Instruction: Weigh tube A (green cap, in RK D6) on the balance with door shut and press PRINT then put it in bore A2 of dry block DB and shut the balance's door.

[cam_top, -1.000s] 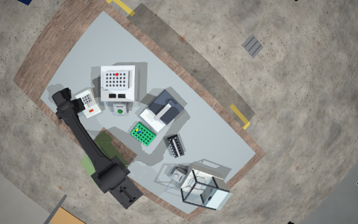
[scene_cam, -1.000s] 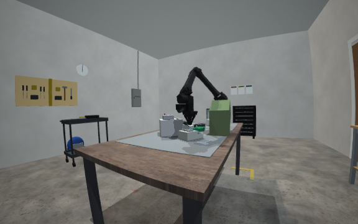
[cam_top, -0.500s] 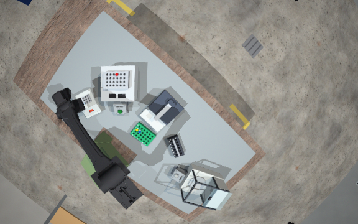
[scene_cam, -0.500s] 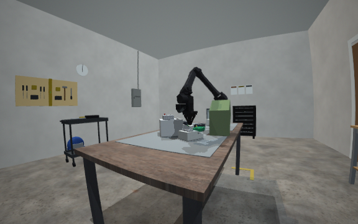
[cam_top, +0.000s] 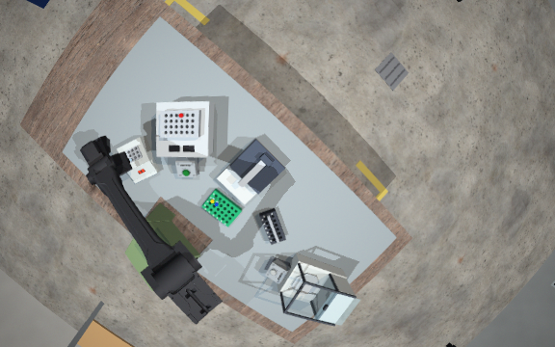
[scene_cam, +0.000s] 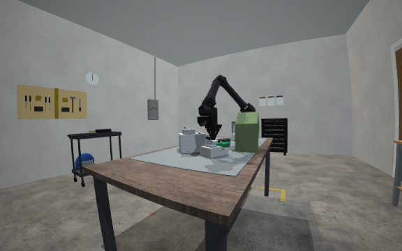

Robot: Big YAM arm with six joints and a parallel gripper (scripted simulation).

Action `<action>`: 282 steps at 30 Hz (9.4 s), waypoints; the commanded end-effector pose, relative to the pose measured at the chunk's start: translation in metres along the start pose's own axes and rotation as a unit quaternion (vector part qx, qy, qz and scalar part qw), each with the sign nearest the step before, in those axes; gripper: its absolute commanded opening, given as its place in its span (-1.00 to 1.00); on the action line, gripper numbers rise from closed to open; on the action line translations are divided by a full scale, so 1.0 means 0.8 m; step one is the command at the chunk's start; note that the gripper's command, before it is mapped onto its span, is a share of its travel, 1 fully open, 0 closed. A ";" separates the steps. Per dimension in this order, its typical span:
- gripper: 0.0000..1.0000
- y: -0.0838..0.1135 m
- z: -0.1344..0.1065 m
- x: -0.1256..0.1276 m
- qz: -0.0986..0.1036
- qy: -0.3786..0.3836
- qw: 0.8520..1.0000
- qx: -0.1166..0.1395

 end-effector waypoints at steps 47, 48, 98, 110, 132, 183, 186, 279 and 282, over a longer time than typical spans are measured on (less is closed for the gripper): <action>-0.82 -0.032 -0.004 -0.001 0.008 0.001 1.000 0.006; -0.82 -0.033 -0.005 0.000 0.008 0.001 1.000 0.007; -0.82 -0.041 0.001 -0.003 0.008 -0.001 1.000 0.004; -0.82 -0.040 0.003 -0.004 0.008 -0.002 1.000 0.003; -0.82 -0.035 0.007 -0.008 0.008 -0.004 1.000 0.002; -0.28 -0.025 0.016 -0.014 0.008 -0.012 1.000 -0.006; -0.28 -0.025 0.016 -0.014 0.008 -0.012 1.000 -0.006; -0.28 0.046 0.013 -0.004 0.003 -0.008 1.000 -0.009; -0.28 0.046 0.013 -0.004 0.003 -0.008 1.000 -0.009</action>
Point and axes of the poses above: the point where the finger pads meet when closed, its own y axis back along the fingers, its own x axis across the jaws, z = x × y, the point moved 4 cm from there along y, back along the fingers, and after that the axes turned 9 degrees about y, right-handed, at the moved point
